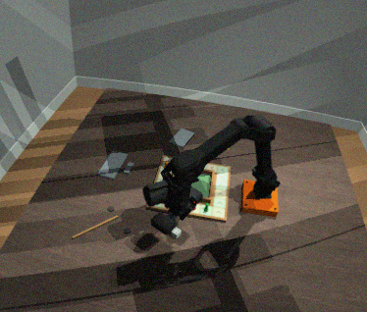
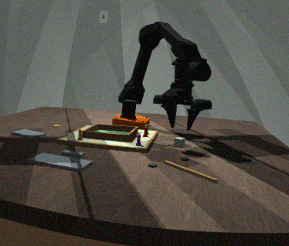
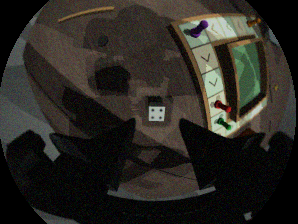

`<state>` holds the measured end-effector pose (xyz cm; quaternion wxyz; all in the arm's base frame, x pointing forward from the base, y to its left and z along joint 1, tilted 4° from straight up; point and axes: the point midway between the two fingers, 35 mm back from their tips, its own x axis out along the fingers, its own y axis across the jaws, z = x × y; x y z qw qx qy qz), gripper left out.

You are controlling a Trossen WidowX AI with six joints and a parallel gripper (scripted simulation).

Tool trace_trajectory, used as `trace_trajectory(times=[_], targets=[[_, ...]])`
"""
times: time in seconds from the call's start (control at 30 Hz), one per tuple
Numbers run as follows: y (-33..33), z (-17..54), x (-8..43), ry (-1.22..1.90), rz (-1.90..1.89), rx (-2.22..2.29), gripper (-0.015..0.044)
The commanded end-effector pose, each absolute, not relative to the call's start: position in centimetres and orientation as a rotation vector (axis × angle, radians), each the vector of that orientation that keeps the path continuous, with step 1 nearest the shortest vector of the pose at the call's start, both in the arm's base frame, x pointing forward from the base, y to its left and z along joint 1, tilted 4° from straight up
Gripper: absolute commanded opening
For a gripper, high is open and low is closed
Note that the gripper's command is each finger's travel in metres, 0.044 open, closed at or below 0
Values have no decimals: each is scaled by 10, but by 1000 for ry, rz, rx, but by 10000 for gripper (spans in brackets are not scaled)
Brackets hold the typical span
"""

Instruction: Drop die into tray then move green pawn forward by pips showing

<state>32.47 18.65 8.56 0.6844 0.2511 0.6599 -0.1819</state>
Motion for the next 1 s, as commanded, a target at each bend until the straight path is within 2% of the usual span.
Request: trace_trajectory(times=[0.0,0.9,0.97], targets=[[188,81,323,1486,-413,570,275],[192,39,325,1486,-413,570,275],[192,39,325,1486,-413,570,222]])
